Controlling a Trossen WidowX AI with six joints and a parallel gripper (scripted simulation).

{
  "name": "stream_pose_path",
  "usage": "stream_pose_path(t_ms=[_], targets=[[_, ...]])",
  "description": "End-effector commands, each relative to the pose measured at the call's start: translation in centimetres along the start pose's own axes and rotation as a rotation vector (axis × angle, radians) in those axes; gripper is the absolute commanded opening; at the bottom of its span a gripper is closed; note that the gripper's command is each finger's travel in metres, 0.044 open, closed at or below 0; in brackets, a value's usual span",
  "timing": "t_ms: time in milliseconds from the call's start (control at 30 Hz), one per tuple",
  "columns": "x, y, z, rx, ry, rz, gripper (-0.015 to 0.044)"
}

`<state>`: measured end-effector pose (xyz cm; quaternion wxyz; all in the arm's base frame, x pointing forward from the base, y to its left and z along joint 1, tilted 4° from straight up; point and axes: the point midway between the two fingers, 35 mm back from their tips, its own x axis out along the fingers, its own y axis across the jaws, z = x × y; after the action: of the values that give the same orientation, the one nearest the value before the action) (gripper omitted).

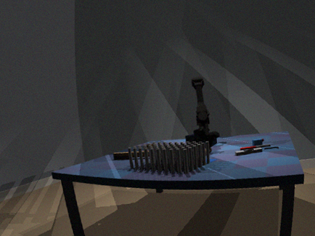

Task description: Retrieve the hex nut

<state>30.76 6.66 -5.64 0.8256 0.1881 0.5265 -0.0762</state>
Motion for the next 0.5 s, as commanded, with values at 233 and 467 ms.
stream_pose_path(t_ms=[233,467], targets=[[-0.40,-0.07,-0.75,0.004,-0.001,-0.001,0.0000],[-0.61,-0.07,-1.23,0.004,-0.001,-0.001,0.0000]])
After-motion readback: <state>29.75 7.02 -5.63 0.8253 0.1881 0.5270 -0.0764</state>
